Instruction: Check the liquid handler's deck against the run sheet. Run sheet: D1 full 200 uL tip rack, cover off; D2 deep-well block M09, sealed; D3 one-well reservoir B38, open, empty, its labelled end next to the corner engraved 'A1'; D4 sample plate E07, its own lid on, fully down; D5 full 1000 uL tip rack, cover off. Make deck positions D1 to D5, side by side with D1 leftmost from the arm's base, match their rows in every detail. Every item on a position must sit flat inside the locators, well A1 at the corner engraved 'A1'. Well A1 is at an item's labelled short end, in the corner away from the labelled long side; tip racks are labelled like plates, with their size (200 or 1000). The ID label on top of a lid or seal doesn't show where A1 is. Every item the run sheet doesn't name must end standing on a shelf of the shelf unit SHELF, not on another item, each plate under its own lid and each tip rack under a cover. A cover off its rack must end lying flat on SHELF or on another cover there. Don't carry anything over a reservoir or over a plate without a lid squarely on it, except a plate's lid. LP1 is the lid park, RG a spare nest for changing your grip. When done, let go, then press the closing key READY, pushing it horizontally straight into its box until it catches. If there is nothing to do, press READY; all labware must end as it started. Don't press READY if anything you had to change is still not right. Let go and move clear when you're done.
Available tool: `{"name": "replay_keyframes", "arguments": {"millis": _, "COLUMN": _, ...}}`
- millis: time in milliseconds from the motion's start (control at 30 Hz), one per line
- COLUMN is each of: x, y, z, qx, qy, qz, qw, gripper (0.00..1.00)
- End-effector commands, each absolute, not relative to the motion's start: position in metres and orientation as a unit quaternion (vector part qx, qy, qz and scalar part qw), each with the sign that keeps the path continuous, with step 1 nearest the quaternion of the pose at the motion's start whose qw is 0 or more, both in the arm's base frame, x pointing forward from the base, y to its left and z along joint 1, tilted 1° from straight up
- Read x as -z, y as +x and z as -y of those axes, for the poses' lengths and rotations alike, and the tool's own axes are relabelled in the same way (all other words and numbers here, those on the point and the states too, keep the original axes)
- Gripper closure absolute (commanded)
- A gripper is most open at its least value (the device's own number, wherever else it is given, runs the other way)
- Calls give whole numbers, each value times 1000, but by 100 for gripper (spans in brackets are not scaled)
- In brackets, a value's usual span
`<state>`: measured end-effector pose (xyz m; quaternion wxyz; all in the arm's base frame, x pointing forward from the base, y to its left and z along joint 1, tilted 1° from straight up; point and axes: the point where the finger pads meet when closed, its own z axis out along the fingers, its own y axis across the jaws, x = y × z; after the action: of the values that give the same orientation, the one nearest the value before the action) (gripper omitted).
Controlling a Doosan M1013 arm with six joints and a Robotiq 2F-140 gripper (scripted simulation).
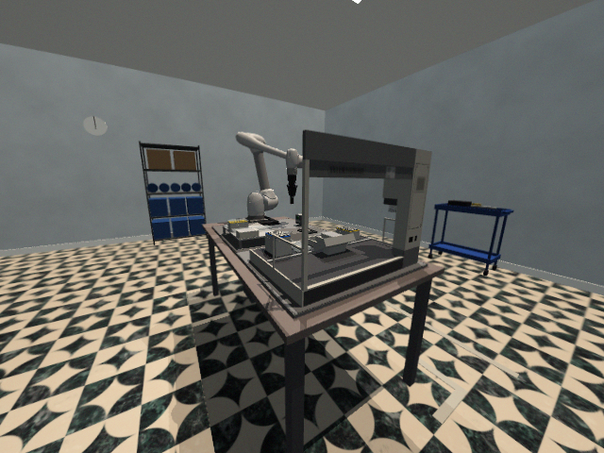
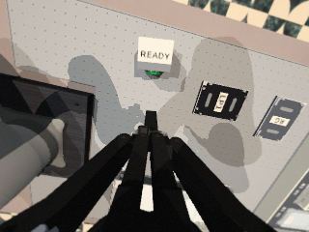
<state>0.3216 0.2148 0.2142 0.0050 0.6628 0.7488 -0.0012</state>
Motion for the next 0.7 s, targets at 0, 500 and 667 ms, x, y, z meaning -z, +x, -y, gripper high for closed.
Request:
{"name": "replay_keyframes", "arguments": {"millis": 0, "x": -210, "y": 322, "z": -215, "qx": 1, "qy": 663, "qz": -749, "qw": 5, "gripper": 90}}
{"name": "replay_keyframes", "arguments": {"millis": 500, "x": -188, "y": 322, "z": -215, "qx": 1, "qy": 663, "qz": -749, "qw": 5, "gripper": 90}}
{"name": "replay_keyframes", "arguments": {"millis": 667, "x": -180, "y": 322, "z": -215, "qx": 1, "qy": 663, "qz": -749, "qw": 5, "gripper": 90}}
